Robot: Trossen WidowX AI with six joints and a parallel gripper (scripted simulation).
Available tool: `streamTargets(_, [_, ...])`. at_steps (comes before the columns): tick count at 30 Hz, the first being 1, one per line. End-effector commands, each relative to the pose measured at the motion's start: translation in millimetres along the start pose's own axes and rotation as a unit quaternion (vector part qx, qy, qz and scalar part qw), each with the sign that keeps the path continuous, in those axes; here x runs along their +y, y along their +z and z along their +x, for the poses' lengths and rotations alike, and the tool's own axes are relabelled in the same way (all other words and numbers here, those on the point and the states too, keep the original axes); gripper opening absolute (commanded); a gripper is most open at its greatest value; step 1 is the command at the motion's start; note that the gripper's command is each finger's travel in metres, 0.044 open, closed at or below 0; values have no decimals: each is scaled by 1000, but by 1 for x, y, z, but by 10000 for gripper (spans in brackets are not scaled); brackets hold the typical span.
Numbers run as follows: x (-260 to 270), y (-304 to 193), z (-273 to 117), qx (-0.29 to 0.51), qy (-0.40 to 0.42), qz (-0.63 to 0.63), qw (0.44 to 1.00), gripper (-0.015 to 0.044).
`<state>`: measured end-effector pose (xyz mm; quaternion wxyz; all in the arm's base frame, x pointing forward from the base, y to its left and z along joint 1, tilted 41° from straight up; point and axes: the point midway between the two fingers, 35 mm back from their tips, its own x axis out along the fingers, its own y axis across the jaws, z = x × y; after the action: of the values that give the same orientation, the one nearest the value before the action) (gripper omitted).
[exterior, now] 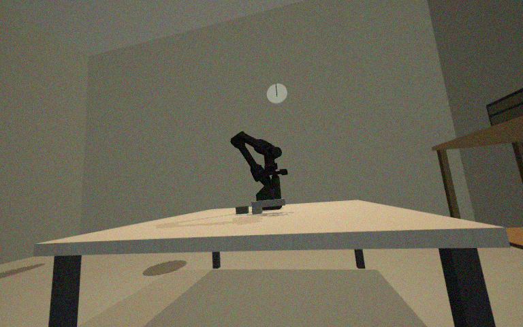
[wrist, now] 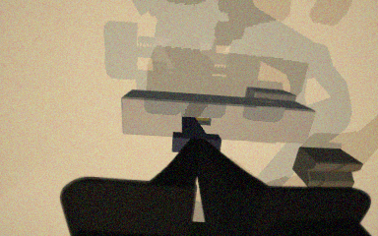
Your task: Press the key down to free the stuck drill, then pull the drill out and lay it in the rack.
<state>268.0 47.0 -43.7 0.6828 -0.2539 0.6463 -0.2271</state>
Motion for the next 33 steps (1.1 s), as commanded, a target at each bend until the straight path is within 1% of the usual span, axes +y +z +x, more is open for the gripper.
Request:
streamTargets(1, [-1, -6, 13, 13, -4, 1, 1000, 0])
streamTargets(31, [-3, -8, 30, 13, -5, 1, 1000, 0])
streamTargets(33, [-2, -6, 23, 13, -4, 1, 1000, 52])
